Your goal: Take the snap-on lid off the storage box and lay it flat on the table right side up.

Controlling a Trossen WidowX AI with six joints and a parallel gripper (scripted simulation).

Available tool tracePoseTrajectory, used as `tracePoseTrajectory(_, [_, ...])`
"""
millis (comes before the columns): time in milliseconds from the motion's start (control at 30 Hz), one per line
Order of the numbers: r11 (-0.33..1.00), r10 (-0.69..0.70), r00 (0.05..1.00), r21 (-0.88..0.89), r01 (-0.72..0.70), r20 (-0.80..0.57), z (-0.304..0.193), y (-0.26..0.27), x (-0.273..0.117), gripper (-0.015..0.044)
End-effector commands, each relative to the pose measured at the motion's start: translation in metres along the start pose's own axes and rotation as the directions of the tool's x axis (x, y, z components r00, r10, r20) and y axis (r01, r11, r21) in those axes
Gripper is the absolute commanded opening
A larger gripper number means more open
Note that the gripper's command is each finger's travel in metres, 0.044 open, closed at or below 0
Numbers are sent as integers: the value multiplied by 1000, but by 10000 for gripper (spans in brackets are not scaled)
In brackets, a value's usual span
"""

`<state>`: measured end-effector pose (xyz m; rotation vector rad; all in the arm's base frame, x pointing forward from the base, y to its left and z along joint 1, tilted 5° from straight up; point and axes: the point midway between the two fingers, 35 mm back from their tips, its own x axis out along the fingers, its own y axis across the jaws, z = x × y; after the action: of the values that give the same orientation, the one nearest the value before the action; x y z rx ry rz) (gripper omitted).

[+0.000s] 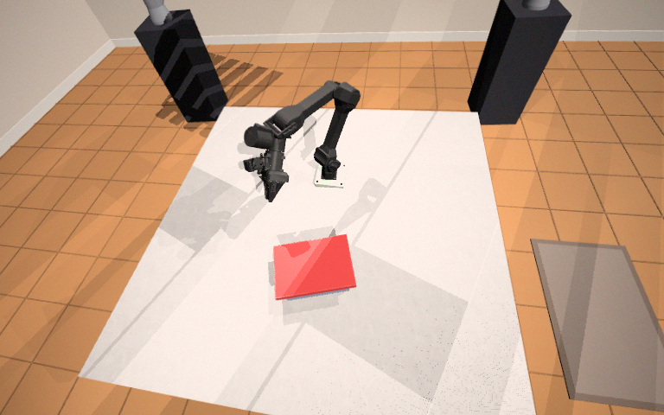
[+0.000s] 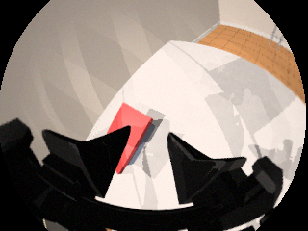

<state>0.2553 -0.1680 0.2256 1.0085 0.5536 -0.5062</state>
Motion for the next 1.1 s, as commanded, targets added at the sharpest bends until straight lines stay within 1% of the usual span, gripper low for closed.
tracePoseTrajectory(0, [966,125,979,244,-83,-163,-55,36,17,235])
tracePoseTrajectory(67, [932,176,955,353,-84,-239,-81,52,20,235])
tracePoseTrajectory(133, [917,193,944,390,-77,-267,-91,58,20,235])
tracePoseTrajectory(500, [923,189,949,375,-85,-252,-86,58,19,235])
tracePoseTrajectory(600, [917,192,944,390,-77,-267,-92,57,21,235])
tracePoseTrajectory(800, [917,193,944,391,-77,-267,-119,23,61,235])
tracePoseTrajectory(1067, [917,193,944,391,-77,-267,-123,19,68,235])
